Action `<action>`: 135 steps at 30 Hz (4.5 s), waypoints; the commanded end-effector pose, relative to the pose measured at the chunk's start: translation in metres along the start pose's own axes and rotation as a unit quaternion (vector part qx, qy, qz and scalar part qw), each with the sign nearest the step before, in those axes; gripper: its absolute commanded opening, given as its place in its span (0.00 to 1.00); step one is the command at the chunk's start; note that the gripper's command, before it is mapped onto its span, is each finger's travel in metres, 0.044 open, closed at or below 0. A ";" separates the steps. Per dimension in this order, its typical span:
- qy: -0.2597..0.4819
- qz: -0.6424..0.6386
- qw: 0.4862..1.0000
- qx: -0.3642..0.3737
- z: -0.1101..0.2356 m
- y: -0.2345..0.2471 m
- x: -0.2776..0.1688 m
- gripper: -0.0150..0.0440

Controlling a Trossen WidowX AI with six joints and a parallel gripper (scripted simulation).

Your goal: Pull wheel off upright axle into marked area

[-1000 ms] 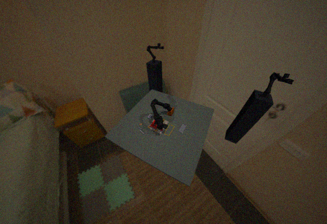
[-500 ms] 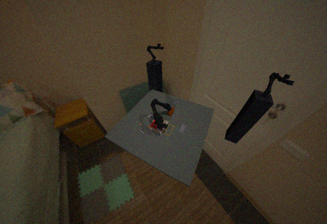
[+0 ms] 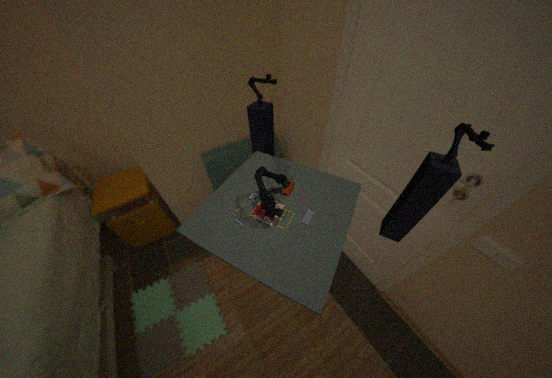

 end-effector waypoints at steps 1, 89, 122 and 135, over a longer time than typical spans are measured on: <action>-0.001 -0.003 1.000 0.002 0.002 0.000 0.001 0.25; -0.001 -0.003 1.000 0.006 -0.011 0.113 -0.040 0.76; 0.001 0.001 1.000 0.006 0.047 0.093 -0.128 1.00; 0.001 0.001 1.000 0.006 0.047 0.093 -0.128 1.00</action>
Point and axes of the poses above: the point midway between the two fingers, 35 mm back from their tips, its own z axis back along the fingers, its own y axis across the jaws, x = y × z, the point moved 4 cm from there along z, back along the fingers, and after that the axes turned 9 degrees about z, right-handed, at the moved point
